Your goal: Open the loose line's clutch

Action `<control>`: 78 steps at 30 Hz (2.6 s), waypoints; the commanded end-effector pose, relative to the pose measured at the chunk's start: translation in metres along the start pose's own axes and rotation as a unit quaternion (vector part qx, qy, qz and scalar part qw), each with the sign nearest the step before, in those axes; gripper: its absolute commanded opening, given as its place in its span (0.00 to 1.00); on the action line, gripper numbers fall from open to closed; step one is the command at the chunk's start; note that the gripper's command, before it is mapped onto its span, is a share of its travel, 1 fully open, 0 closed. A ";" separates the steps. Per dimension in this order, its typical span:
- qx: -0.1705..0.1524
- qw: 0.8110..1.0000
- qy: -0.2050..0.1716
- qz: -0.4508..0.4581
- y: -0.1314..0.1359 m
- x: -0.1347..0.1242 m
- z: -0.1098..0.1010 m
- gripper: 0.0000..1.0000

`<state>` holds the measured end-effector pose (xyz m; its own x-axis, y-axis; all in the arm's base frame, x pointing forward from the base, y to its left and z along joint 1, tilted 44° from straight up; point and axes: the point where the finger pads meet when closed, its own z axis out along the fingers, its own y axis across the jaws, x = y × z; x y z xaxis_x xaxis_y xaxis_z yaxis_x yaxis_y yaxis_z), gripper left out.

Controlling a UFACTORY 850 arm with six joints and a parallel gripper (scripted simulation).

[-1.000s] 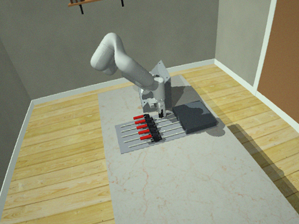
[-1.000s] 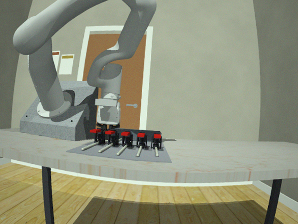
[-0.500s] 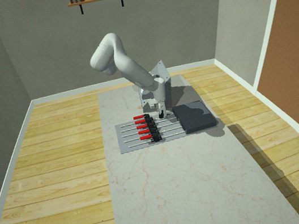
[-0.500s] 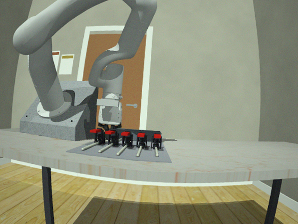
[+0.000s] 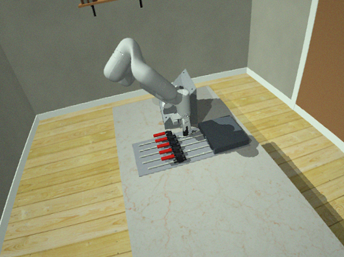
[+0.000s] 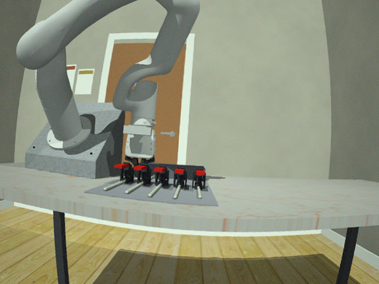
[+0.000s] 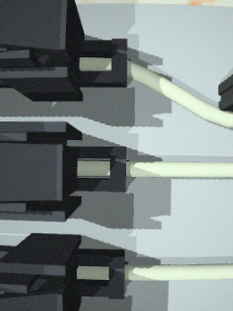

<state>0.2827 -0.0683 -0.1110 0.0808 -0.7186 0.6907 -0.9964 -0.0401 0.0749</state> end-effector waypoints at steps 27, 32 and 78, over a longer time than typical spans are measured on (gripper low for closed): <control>0.001 1.000 0.000 0.000 0.016 0.000 0.000 0.00; 0.001 1.000 0.000 0.000 0.023 0.000 0.000 0.00; 0.001 1.000 0.000 0.000 0.035 0.000 -0.070 0.00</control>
<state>0.2485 -0.0315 -0.0690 0.0800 -0.7203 0.6890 -0.9965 -0.0421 0.0718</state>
